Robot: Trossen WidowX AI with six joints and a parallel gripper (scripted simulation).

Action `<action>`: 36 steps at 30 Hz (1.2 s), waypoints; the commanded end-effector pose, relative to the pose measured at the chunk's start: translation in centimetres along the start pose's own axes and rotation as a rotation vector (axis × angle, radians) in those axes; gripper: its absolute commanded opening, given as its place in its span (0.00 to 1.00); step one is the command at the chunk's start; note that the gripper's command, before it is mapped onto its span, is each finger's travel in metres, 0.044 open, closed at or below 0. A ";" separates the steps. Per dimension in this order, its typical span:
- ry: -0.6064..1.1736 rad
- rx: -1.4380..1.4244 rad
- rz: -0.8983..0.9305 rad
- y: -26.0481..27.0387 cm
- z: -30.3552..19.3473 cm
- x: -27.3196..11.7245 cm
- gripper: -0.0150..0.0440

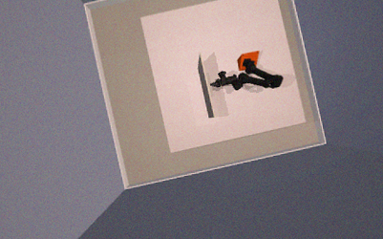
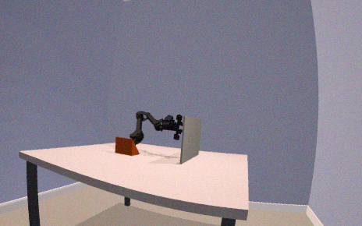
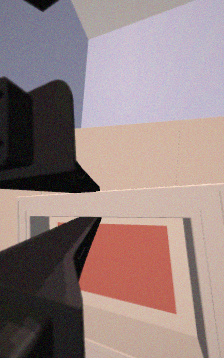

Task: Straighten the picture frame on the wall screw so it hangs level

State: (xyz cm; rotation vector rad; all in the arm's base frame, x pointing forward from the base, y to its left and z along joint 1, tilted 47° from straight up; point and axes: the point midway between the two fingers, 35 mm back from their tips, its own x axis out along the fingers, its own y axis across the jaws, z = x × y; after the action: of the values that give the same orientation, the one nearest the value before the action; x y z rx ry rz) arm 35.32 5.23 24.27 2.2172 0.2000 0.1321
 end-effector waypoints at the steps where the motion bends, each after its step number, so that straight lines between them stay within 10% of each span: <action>1: -0.002 -0.003 0.011 0.3 0.1 0.0 0.25; 36: 0.006 0.000 -0.003 -0.5 -0.1 0.0 0.25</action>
State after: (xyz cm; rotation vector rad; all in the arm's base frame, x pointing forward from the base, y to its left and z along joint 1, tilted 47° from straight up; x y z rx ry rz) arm 35.27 5.61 23.86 2.2168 0.2071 0.1362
